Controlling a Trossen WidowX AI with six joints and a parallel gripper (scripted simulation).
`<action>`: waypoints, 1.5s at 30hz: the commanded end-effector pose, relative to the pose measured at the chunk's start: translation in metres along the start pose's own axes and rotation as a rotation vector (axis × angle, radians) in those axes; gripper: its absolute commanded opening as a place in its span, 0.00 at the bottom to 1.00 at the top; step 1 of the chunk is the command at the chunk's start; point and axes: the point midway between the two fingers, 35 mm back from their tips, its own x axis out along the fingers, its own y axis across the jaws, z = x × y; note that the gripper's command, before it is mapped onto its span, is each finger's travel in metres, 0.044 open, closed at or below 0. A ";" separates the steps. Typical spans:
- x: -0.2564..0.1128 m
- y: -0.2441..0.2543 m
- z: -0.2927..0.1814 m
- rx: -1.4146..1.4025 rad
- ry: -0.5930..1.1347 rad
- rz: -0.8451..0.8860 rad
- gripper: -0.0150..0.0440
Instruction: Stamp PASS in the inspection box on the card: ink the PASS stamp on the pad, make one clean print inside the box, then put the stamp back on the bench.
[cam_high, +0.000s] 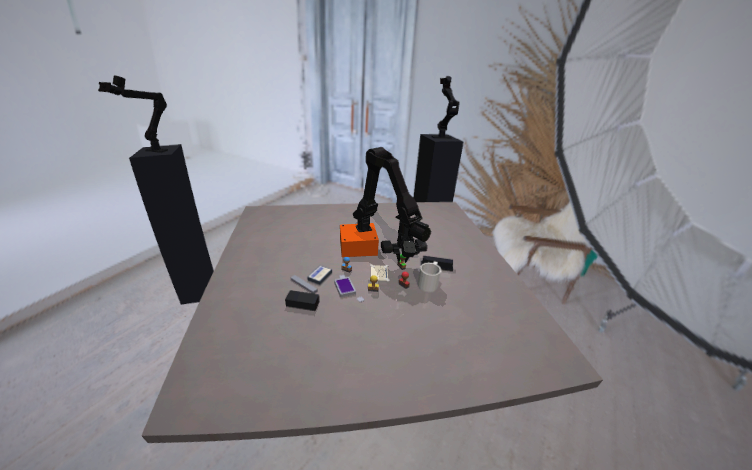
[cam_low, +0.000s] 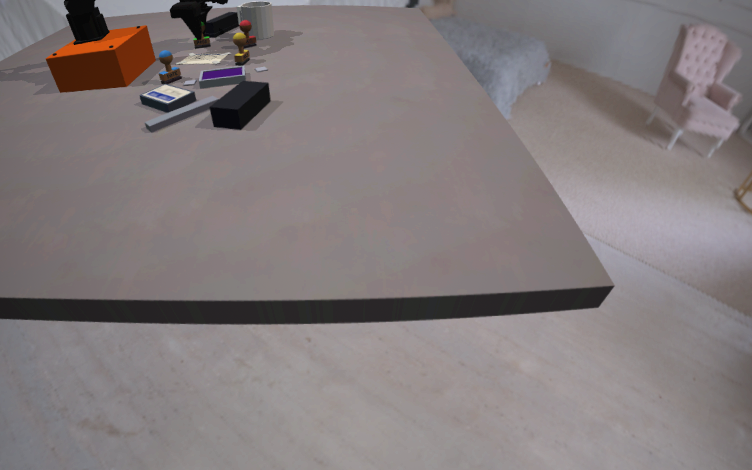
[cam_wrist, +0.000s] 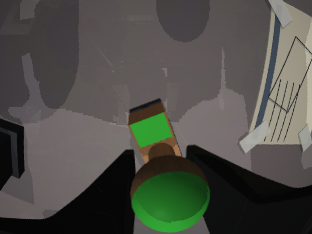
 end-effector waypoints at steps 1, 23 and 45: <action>-0.002 0.000 0.001 0.000 -0.001 0.001 0.25; -0.012 0.001 0.002 0.000 -0.001 0.003 0.25; -0.023 0.002 0.002 0.000 0.000 0.005 0.25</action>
